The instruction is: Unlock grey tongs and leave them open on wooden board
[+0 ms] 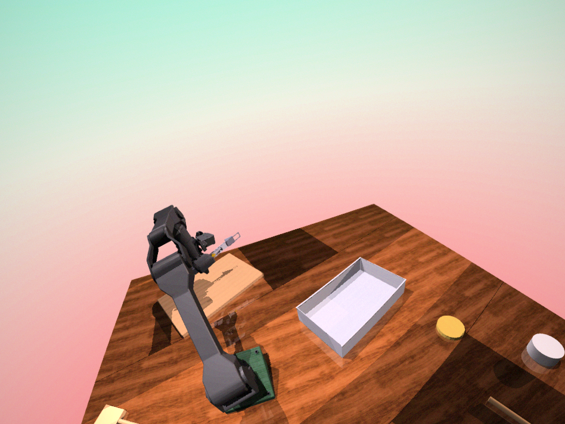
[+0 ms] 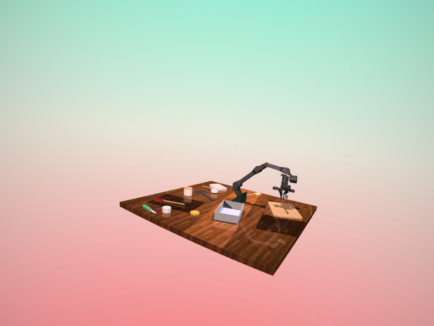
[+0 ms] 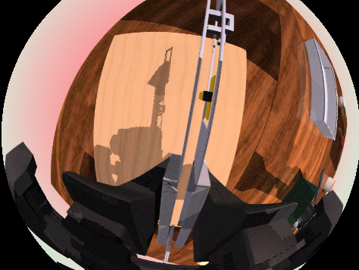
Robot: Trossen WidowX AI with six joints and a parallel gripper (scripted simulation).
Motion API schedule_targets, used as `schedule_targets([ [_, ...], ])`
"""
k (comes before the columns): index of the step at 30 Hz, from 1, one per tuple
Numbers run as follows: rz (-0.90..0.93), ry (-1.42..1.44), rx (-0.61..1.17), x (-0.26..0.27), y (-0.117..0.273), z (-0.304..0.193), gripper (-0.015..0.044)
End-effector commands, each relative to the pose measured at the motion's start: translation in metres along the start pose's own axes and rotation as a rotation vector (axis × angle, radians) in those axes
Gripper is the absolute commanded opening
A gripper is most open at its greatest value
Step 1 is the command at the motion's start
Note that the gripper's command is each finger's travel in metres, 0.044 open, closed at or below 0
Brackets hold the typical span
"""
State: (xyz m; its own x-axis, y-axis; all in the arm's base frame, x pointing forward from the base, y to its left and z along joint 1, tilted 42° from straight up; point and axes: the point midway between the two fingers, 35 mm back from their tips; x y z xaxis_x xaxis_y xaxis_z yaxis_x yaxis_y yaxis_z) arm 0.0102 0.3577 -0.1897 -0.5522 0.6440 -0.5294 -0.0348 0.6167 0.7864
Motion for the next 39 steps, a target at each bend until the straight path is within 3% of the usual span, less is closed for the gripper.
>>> schedule_targets([
  [1, 0.059, 0.001, 0.112, 0.0, 0.004, 0.001, -0.015],
  [16, 0.093, -0.002, 0.175, 0.0, 0.004, 0.002, -0.015],
  [39, 0.089, 0.002, 0.173, 0.005, -0.032, -0.004, -0.015],
])
Point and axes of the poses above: the point midway between the two fingers, 35 mm back from their tips, its own y axis back along the fingers, its own x axis across the jaws, z = x × y, and after that the axes turned 13 degrees about y, right-handed
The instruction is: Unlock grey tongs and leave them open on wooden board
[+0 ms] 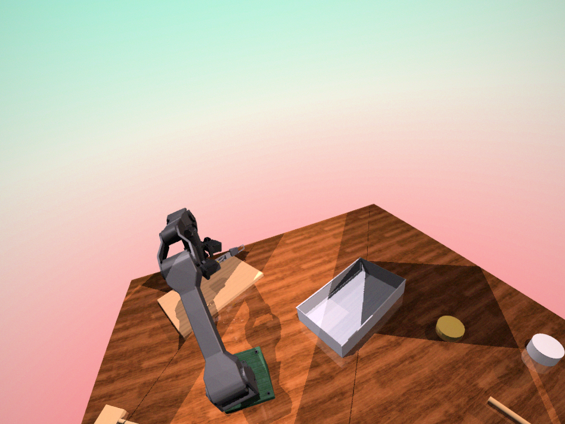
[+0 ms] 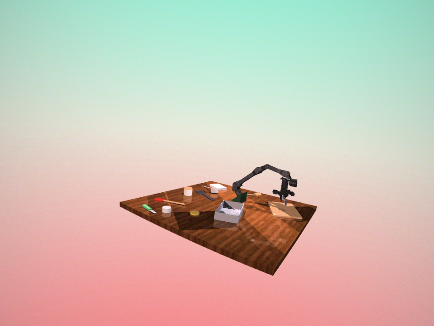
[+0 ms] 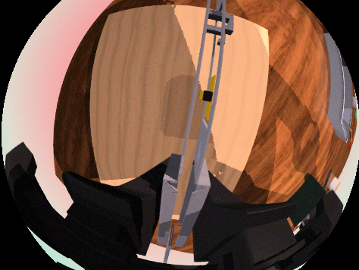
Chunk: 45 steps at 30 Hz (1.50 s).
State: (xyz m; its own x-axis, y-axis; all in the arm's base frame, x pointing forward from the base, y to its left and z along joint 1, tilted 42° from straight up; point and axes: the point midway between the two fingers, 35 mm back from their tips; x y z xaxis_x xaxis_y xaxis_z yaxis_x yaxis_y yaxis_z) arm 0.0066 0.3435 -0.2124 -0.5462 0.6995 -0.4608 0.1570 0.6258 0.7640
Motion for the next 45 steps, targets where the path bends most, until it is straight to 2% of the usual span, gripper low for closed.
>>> schedule_targets([
  [1, 0.0, 0.003, 0.001, 0.0, -0.007, 0.0, -0.015],
  [21, -0.003, 0.005, 0.0, -0.001, -0.031, -0.001, -0.015],
  [43, -0.005, 0.007, 0.0, -0.002, -0.03, -0.001, 0.0427],
  [45, -0.005, 0.007, 0.0, -0.002, -0.03, -0.001, 0.044],
])
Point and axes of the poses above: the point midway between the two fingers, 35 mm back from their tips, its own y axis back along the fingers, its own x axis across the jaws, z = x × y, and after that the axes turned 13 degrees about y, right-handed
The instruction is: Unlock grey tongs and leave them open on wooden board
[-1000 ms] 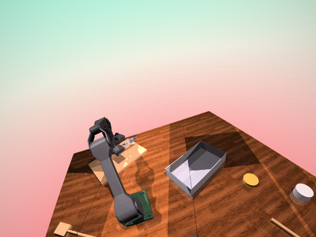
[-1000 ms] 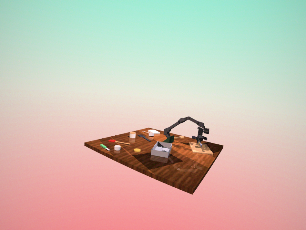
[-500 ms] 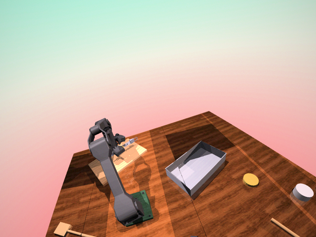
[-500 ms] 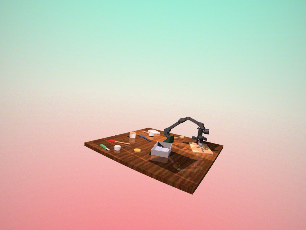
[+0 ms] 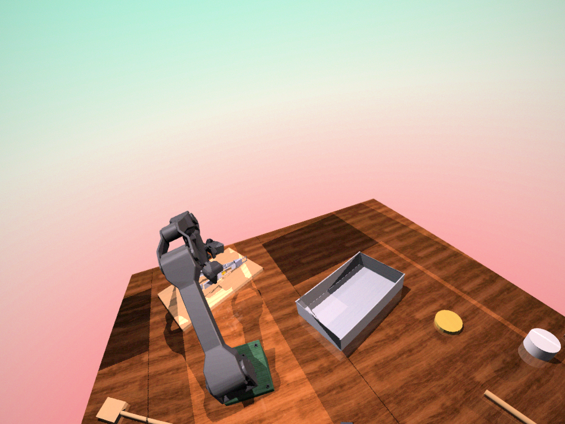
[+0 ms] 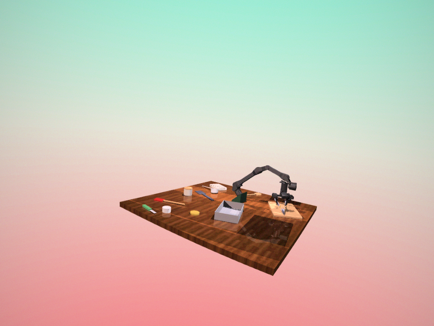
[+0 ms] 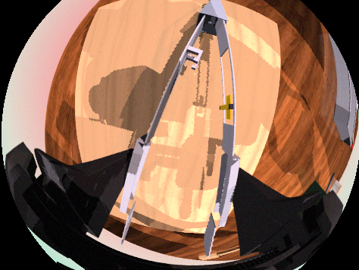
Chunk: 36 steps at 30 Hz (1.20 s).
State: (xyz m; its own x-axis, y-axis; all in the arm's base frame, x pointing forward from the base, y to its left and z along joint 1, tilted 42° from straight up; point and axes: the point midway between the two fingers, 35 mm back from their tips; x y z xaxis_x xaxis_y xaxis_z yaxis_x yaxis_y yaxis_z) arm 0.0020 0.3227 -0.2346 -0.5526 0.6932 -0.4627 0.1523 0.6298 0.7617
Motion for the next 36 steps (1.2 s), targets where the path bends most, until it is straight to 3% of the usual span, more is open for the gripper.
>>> schedule_targets([
  [1, 0.001, 0.0, 0.001, 0.0, 0.0, 0.0, 0.044],
  [7, 0.006, -0.001, -0.006, -0.023, 0.019, -0.001, 0.044],
  [19, -0.006, -0.006, 0.003, -0.145, 0.061, -0.032, 0.044],
  [26, -0.006, -0.006, 0.003, -0.146, 0.063, -0.033, 0.044],
  [33, 0.005, -0.015, 0.0, -0.145, 0.113, -0.033, 0.044],
  [36, 0.005, -0.016, 0.0, -0.145, 0.115, -0.033, 0.044],
])
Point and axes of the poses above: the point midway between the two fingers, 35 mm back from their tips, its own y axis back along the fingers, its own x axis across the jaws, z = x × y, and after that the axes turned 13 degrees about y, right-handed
